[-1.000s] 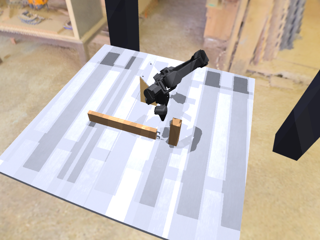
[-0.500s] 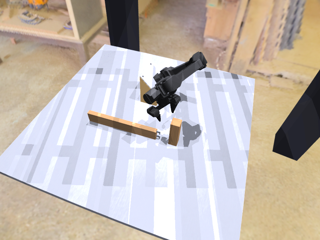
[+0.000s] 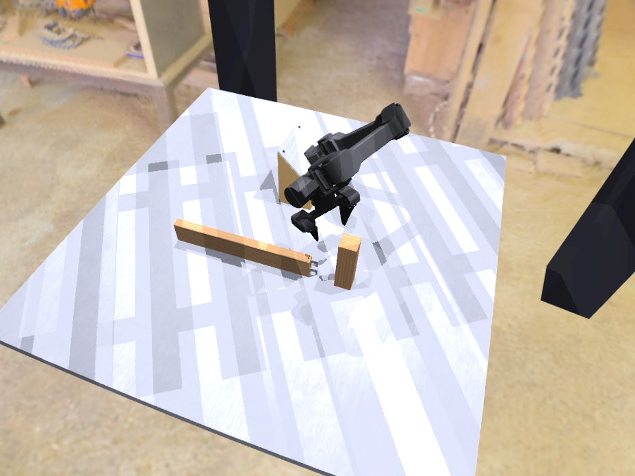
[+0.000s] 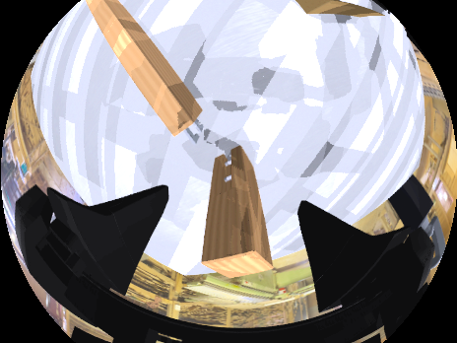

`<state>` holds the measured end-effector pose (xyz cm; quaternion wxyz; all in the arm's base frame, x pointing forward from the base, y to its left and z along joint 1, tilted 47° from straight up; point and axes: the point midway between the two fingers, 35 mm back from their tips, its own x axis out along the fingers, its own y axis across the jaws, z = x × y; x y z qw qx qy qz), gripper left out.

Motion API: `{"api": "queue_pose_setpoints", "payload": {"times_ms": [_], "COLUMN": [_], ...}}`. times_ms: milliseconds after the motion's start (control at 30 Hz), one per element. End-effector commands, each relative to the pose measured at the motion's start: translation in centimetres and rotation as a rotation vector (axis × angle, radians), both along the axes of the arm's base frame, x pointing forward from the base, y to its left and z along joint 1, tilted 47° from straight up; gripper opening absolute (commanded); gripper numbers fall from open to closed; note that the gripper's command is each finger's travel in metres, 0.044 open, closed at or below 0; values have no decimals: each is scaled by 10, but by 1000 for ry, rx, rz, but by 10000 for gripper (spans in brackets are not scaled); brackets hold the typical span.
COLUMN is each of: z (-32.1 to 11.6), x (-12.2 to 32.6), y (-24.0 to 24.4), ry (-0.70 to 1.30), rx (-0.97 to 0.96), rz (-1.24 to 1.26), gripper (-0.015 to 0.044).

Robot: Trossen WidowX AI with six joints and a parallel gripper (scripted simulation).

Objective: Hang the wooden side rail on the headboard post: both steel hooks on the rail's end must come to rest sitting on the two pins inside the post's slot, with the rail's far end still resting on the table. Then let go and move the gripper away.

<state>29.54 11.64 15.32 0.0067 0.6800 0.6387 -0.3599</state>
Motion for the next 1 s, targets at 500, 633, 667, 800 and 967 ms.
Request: {"api": "queue_pose_setpoints", "payload": {"times_ms": [500, 633, 667, 800, 967], "z": [-67, -95, -97, -97, -97], "x": [42, 55, 55, 55, 55], "y": [-37, -53, -54, -54, -54], "ry": [-369, -498, -504, -504, -504], "rx": [-130, -170, -172, -172, -172], "rz": [289, 424, 431, 431, 431], "gripper": [440, 440, 440, 440, 440]}}
